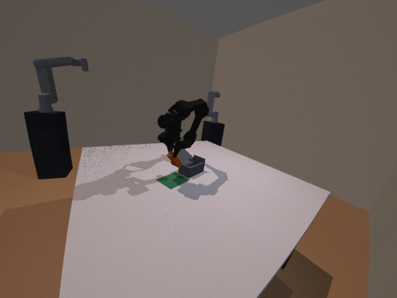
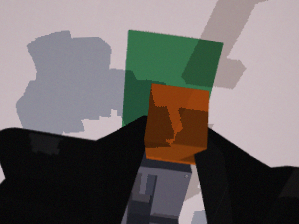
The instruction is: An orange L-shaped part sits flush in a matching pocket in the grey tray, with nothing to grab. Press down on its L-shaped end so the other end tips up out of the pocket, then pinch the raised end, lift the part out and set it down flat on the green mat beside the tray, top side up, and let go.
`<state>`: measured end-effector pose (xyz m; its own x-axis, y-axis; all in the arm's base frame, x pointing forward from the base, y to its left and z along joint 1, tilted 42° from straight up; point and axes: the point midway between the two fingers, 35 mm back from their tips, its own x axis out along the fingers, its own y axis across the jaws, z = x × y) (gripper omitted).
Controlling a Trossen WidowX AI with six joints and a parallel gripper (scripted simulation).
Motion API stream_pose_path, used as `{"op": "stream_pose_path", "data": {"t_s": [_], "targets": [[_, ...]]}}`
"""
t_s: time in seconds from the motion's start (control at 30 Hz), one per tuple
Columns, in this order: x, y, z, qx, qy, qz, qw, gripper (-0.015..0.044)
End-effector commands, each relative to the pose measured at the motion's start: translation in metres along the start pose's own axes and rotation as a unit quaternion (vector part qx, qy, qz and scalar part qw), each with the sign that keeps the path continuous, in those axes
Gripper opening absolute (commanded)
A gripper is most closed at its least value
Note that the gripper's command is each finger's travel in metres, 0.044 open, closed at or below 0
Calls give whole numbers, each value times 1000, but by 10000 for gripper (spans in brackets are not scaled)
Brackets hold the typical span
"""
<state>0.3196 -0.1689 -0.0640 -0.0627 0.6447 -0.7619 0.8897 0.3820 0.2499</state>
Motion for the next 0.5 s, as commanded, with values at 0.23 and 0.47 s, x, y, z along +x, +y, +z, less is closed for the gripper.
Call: {"op": "stream_pose_path", "data": {"t_s": [0.23, 0.47], "targets": [[21, -1, -2, 4, 5, 0, 1000, 0], [33, -1, -2, 4, 5, 1, 1000, 0]]}}
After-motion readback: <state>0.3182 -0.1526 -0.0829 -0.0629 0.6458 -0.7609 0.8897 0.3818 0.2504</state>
